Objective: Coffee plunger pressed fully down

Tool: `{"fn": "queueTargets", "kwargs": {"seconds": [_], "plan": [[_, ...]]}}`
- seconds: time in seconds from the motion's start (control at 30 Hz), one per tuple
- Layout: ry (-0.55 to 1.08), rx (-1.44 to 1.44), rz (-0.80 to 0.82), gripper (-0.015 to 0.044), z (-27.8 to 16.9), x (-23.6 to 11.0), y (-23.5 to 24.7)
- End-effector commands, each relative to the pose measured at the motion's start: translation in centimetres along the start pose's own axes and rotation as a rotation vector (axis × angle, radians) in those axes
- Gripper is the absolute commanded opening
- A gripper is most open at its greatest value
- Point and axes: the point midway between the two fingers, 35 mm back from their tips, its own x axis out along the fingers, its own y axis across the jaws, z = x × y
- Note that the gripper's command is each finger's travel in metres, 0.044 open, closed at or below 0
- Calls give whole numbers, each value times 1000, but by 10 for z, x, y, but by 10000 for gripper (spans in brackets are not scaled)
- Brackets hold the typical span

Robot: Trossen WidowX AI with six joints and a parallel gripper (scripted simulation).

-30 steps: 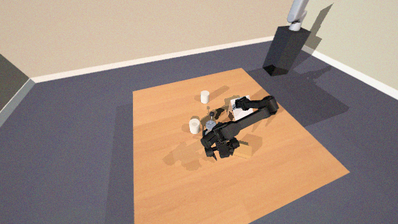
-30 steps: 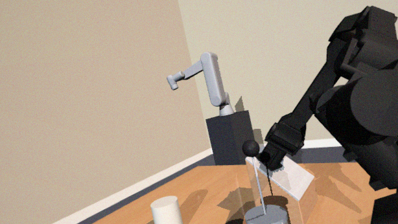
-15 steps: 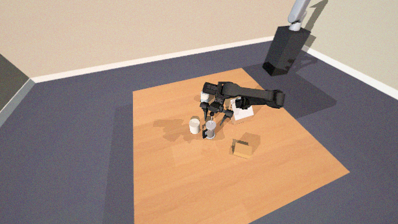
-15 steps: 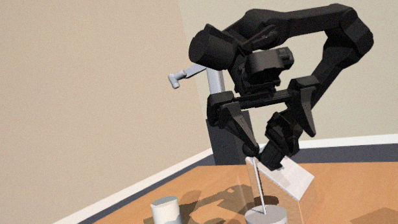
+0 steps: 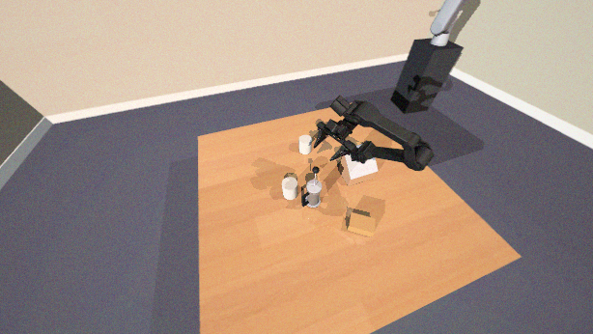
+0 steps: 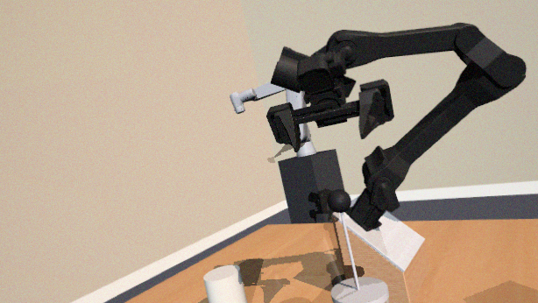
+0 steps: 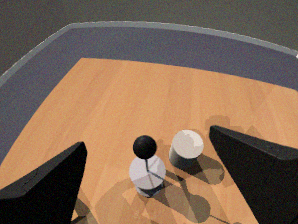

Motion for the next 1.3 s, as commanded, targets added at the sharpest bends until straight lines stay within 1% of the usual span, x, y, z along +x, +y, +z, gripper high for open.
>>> {"fn": "queueTargets", "kwargs": {"seconds": [0.0, 0.17, 0.27, 0.53, 1.27], "plan": [[-6, 6, -3, 440, -11, 5, 1], [-9, 1, 6, 440, -39, 22, 2], [-13, 0, 11, 440, -47, 26, 3], [-6, 0, 9, 440, -47, 30, 2], [-3, -2, 5, 440, -47, 62, 1]]}}
